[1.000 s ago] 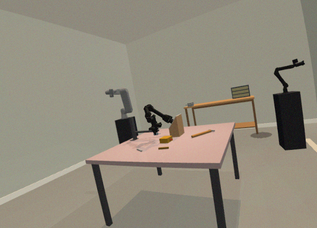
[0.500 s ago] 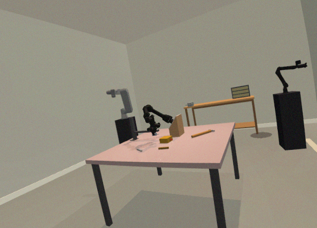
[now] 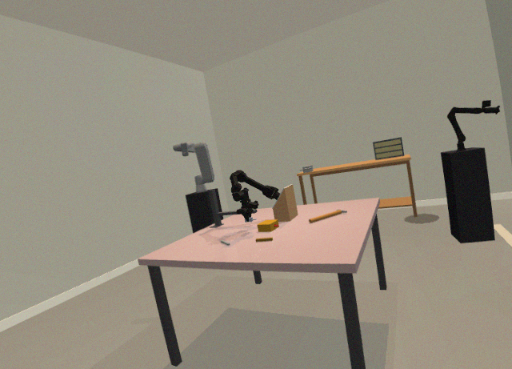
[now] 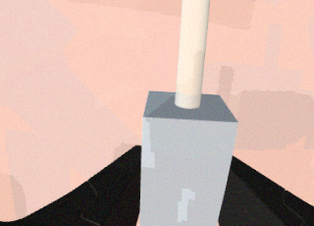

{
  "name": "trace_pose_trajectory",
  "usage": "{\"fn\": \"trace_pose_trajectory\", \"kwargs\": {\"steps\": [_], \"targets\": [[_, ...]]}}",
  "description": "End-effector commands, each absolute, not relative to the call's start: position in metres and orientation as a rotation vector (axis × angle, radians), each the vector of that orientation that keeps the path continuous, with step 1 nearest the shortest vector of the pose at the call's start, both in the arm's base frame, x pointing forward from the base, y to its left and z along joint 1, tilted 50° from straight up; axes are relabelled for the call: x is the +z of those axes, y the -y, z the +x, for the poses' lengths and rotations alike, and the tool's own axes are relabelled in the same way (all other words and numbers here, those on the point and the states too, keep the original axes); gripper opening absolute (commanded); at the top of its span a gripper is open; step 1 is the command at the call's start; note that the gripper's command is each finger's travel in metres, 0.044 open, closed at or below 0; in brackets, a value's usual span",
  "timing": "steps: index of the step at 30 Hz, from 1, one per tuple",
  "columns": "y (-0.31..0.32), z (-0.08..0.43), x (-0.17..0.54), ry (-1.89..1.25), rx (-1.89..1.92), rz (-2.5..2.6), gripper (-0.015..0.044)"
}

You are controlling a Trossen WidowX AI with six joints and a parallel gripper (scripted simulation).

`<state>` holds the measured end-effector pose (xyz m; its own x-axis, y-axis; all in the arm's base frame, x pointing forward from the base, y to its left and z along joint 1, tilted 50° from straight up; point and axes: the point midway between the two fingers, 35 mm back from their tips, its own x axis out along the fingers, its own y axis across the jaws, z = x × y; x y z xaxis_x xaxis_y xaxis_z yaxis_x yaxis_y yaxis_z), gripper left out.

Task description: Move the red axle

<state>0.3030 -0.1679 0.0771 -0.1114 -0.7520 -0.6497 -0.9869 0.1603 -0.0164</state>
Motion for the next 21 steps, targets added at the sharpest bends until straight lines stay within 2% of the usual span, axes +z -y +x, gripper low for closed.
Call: {"fn": "trace_pose_trajectory", "kwargs": {"steps": [1,21], "targets": [[0.173,0.301,0.07,-1.928,0.602,-1.645,0.0],[0.198,0.297,0.049,-1.929,0.6,-1.646,0.0]]}}
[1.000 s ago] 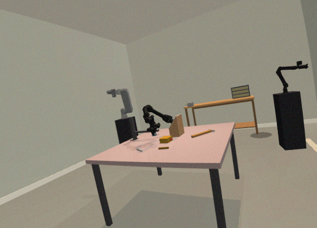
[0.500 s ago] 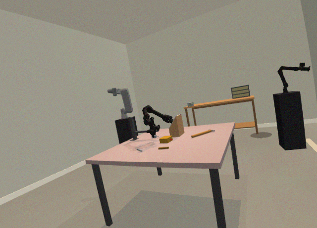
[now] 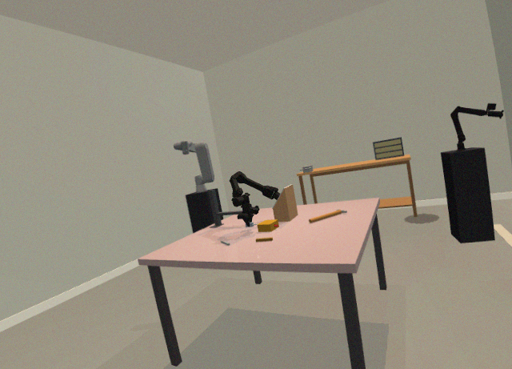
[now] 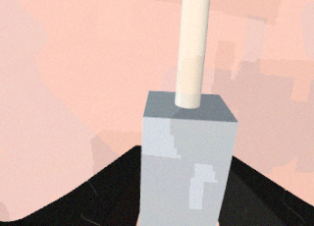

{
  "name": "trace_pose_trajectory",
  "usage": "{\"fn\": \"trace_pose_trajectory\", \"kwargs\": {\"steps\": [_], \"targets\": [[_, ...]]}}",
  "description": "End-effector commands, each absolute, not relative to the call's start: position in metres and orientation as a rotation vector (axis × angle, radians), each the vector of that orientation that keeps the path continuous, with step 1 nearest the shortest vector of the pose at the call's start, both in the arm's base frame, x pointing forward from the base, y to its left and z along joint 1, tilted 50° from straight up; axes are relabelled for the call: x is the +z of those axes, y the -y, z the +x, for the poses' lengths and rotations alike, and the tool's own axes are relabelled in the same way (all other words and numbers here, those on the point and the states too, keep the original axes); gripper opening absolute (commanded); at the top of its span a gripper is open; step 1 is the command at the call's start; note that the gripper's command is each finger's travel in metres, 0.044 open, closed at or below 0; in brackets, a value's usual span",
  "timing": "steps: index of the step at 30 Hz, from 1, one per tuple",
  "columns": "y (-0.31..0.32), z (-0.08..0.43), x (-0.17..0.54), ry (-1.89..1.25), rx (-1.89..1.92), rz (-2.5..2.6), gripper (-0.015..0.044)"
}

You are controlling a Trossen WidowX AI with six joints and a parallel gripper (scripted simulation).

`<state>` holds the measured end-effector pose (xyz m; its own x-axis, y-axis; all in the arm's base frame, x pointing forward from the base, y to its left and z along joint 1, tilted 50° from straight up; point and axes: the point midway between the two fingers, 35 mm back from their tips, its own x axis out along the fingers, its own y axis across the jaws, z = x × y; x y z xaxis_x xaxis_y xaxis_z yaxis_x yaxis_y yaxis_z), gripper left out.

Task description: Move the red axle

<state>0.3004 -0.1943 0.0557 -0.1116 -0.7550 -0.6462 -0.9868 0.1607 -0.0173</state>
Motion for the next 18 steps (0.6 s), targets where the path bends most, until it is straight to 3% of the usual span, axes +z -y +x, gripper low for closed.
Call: {"fn": "trace_pose_trajectory", "kwargs": {"steps": [1,18], "targets": [[0.199,0.297,0.048,-1.929,0.6,-1.646,0.0],[0.217,0.292,0.035,-1.933,0.597,-1.649,0.0]]}}
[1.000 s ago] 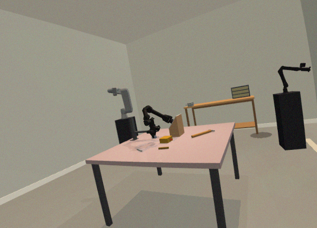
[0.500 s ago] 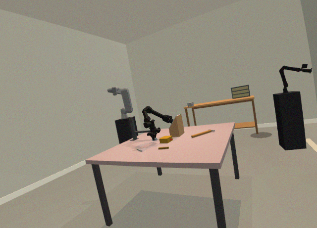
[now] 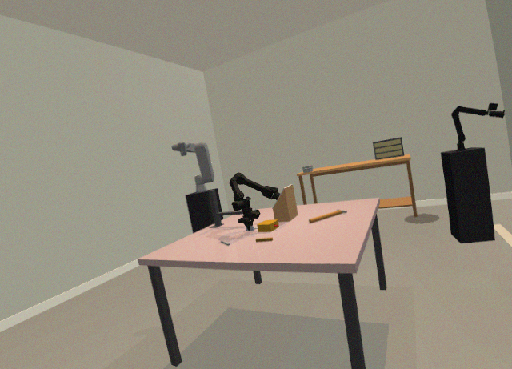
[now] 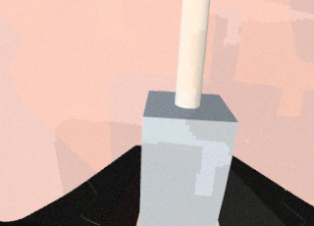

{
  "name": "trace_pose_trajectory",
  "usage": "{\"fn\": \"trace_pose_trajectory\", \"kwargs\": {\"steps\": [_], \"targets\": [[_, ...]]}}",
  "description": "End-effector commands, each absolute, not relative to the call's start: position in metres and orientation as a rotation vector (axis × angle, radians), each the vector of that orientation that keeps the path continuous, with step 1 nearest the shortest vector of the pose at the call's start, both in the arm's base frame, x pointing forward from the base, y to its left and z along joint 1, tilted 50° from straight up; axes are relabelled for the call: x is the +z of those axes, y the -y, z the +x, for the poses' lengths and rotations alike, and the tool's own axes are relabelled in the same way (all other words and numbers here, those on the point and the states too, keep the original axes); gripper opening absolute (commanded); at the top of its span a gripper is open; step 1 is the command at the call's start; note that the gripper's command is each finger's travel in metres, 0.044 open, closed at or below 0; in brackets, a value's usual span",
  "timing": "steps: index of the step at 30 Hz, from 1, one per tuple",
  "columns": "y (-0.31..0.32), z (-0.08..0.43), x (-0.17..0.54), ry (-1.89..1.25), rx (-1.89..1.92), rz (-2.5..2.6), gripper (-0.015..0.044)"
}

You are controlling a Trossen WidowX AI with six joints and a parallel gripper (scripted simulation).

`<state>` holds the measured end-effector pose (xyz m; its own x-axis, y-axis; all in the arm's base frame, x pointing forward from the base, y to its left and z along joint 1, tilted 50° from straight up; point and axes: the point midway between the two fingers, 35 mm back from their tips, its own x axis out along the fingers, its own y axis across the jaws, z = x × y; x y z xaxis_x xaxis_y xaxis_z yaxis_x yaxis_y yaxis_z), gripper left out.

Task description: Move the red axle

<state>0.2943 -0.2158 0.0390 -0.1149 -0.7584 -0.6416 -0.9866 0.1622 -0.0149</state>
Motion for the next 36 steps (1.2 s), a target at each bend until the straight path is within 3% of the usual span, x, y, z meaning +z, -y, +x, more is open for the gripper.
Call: {"fn": "trace_pose_trajectory", "kwargs": {"steps": [1,2,19,36], "targets": [[0.217,0.292,0.035,-1.933,0.597,-1.649,0.0],[0.217,0.292,0.035,-1.933,0.597,-1.649,0.0],[0.208,0.295,0.046,-1.933,0.597,-1.649,0.044],[0.188,0.299,0.062,-1.931,0.598,-1.648,0.044]]}}
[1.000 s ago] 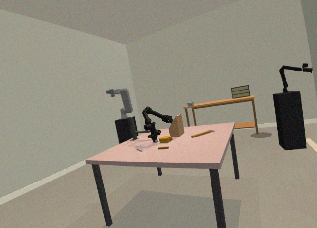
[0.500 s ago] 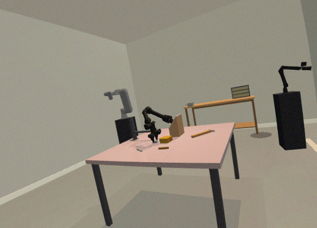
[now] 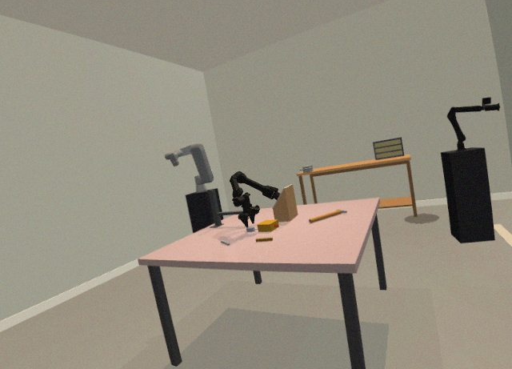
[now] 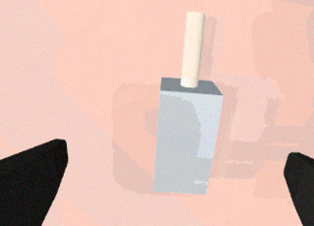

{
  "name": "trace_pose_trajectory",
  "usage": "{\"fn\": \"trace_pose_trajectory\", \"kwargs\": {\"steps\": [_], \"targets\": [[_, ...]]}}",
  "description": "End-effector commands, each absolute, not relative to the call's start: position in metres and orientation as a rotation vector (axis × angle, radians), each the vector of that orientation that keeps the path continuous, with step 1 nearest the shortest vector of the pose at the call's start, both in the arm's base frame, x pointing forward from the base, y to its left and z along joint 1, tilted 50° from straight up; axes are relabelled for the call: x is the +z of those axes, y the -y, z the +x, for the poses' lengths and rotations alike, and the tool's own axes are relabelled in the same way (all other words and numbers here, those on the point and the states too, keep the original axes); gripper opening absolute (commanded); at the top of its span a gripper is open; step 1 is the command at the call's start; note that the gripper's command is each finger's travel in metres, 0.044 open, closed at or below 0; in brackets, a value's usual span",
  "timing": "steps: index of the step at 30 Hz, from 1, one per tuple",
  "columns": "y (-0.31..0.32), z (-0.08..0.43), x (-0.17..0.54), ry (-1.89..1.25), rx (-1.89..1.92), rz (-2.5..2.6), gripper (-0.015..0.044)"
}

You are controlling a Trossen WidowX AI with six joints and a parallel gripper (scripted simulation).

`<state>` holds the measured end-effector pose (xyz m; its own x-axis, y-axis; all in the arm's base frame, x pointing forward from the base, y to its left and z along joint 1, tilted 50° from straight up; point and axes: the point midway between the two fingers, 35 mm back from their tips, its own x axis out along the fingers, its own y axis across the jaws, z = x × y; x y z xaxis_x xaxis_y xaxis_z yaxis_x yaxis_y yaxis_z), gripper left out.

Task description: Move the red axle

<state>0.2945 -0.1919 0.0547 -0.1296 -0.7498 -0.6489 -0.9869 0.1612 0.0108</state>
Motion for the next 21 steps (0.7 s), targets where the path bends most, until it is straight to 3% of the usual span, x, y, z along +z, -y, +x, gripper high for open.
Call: {"fn": "trace_pose_trajectory", "kwargs": {"steps": [1,17,21], "targets": [[0.187,0.299,0.063,-1.931,0.598,-1.648,0.044],[0.173,0.298,0.071,-1.938,0.601,-1.633,0.044],[0.165,0.303,0.062,-1.926,0.407,-1.514,0.044]]}}
